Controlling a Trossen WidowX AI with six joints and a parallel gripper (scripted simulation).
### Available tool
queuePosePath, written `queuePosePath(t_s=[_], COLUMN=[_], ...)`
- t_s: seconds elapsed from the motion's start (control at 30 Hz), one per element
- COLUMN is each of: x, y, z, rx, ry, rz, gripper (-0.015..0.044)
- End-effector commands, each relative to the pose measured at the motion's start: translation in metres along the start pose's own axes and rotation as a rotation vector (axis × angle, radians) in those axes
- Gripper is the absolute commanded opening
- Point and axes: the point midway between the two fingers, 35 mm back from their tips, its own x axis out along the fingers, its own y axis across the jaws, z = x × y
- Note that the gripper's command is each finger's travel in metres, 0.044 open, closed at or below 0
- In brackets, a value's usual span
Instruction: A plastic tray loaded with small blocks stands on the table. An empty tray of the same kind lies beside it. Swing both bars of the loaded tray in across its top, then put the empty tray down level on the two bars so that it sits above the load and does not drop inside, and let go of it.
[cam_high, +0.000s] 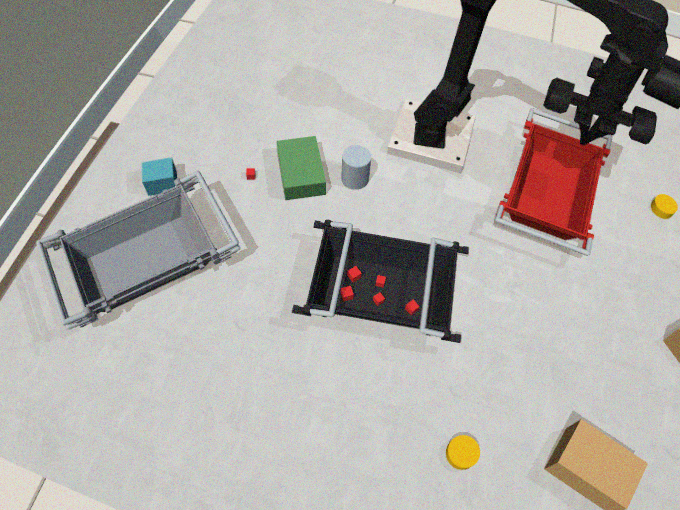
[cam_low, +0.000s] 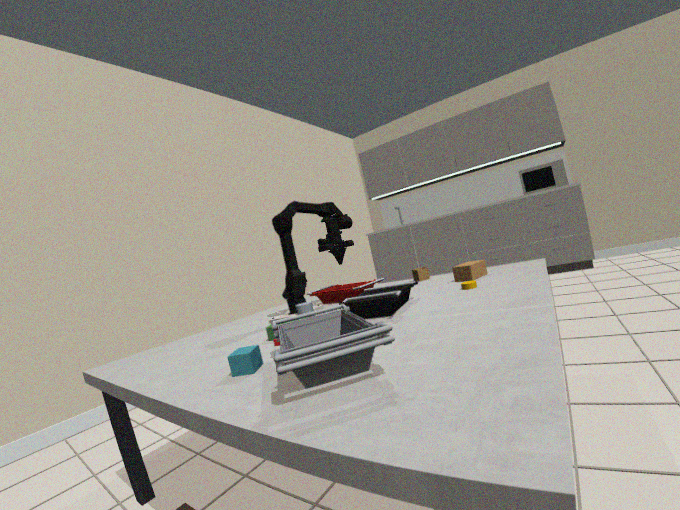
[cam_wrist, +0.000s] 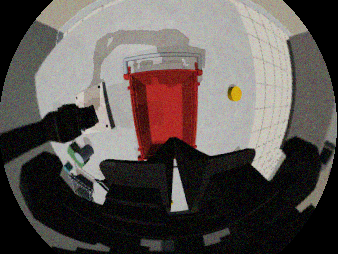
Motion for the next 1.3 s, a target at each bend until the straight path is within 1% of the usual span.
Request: queuePosePath(t_s=[0.0,0.23,0.4,0.43,0.57,0.87,1.07,1.27], x=[0.000,-0.002,-0.034,-0.011,0.008,0.064,0.067,0.085], y=[-0.001,-0.001,0.000,0.002,0.025,0.086,0.087,0.085], z=[0.000,0.000,0.000,0.000,-0.001,-0.001,-0.001,-0.002], rx=[0.000,0.000,0.006,0.001,0.000,-0.005,-0.005,-0.005], ry=[0.000,0.001,0.004,0.000,0.000,0.001,0.001,0.001], rz=[-0.002,-0.004,-0.029,-0.001,0.001,0.005,0.005,0.005], gripper=[0.0000,0.0184,0.0315,0.0341,0.0440,0.0440,0.0440,0.0440])
